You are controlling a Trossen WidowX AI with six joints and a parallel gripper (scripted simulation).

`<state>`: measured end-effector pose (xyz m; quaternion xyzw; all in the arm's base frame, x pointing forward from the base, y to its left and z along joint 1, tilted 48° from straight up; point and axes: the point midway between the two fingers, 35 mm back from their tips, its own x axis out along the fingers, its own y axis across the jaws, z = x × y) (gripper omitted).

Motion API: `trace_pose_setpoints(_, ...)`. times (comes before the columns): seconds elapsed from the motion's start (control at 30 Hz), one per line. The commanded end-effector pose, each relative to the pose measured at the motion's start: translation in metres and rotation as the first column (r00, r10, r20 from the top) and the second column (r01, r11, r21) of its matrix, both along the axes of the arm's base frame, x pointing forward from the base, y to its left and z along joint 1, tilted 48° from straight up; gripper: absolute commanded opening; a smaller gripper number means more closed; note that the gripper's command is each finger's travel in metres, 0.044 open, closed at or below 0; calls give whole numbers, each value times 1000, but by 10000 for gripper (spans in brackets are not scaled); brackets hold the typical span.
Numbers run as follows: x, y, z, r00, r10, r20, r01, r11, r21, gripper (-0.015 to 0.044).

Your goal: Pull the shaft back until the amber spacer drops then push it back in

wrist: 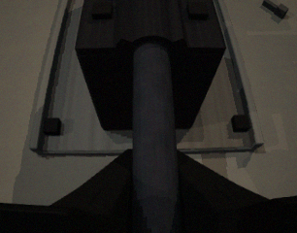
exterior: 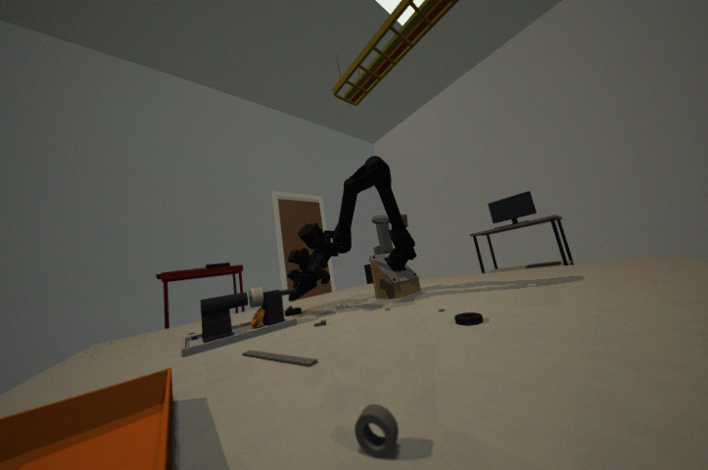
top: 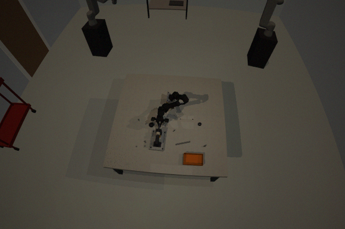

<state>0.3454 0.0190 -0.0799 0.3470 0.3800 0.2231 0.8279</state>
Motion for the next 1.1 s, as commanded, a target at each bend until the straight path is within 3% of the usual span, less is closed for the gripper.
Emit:
trace_pose_setpoints(0.0, 4, -1, 1, 1000, -2, 7, 2, 1000, 0, 0)
trace_pose_setpoints(1.07, 16, 1, 2, 1000, -2, 7, 2, 1000, 0, 0)
